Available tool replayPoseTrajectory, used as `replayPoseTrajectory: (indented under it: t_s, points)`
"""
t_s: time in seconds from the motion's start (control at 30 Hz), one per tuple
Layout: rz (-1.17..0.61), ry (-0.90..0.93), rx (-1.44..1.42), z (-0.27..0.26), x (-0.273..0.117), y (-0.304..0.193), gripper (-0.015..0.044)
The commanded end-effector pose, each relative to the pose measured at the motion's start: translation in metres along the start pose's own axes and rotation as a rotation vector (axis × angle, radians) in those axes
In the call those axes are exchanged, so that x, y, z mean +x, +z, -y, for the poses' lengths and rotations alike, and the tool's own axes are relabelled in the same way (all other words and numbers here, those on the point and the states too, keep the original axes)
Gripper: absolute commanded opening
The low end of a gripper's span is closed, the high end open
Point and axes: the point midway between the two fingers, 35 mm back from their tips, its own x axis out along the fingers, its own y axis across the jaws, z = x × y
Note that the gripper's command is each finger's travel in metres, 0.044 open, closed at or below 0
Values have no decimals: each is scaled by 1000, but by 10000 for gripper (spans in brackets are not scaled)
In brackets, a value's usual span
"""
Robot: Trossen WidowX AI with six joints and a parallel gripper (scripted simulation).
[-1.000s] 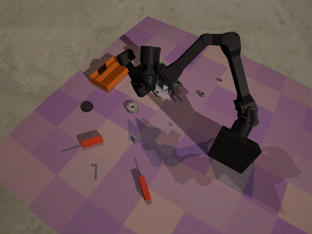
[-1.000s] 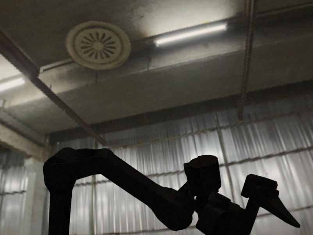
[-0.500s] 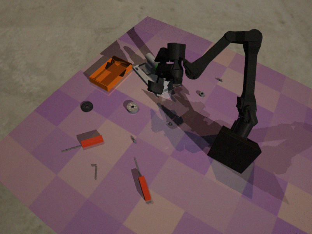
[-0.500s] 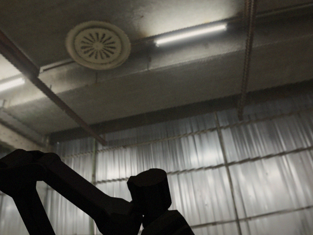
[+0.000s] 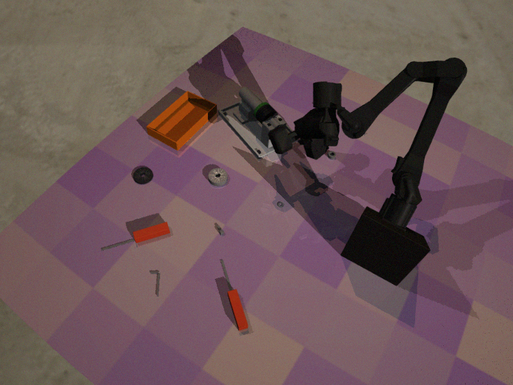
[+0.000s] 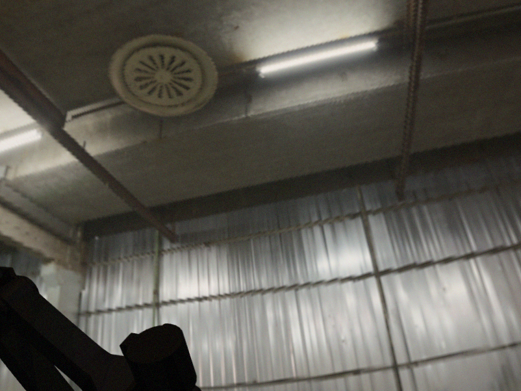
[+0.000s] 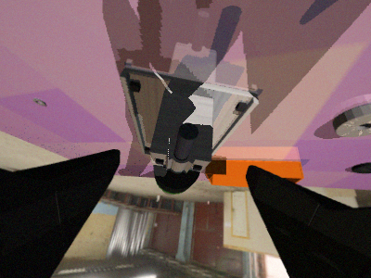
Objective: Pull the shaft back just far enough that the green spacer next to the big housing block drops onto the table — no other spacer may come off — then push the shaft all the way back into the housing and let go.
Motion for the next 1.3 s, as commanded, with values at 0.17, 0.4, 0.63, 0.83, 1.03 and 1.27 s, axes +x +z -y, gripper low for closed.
replayPoseTrajectory:
  t_s: [0.17, 0.4, 0.63, 0.83, 1.03, 1.27]
  points:
    - [6, -10, 47, -1, -1, 6, 440]
    - [6, -10, 47, -1, -1, 6, 440]
    - [6, -10, 47, -1, -1, 6, 440]
    - [6, -10, 47, -1, -1, 6, 440]
    - [6, -10, 47, -1, -1, 6, 440]
    - [7, -10, 46, -1, -7, 12, 440]
